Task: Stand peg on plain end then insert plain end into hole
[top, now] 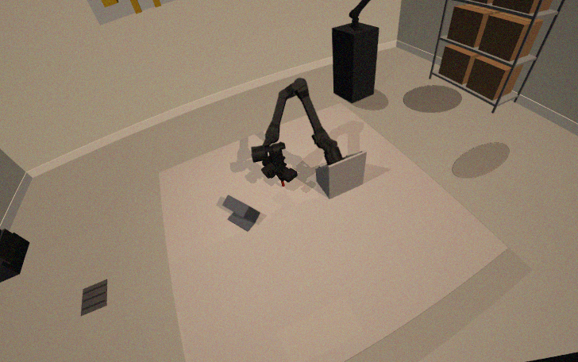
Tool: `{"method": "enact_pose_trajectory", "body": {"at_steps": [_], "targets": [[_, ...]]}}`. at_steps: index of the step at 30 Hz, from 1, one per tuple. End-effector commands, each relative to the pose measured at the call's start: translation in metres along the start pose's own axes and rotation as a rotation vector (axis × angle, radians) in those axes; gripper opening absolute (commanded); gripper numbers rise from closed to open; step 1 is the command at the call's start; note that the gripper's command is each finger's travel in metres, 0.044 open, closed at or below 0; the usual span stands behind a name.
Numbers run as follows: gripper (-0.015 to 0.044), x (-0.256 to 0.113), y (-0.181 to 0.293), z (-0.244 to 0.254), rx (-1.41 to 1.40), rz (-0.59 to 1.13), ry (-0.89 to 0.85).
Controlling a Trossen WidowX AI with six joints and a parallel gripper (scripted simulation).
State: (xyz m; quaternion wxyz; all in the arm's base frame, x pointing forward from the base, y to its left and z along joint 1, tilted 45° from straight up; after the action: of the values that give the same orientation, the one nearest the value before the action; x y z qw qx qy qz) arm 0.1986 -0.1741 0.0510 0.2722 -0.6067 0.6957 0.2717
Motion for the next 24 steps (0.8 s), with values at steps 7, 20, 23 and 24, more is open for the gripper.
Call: {"method": "enact_pose_trajectory", "body": {"at_steps": [7,20,23,24], "targets": [[0.0,-0.033,-0.004,0.001,0.006,-0.005,0.0],[0.0,-0.059,-0.004,0.007,0.012,-0.006,-0.012],[0.0,-0.057,-0.005,0.008,0.026,-0.01,-0.039],[0.0,-0.056,-0.005,0.009,0.032,-0.012,-0.049]]}}
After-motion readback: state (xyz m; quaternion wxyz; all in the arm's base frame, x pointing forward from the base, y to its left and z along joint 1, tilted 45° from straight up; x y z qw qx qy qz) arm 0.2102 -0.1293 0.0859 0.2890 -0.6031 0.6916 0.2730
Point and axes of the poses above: the point midway between the two fingers, 35 mm back from their tips, its own x axis out along the fingers, its own z axis across the jaws, y = z × x, the point moved 2 cm from there along -x, back along the fingers, and after that the axes turned 15 degrees about x, right-handed, at the moved point
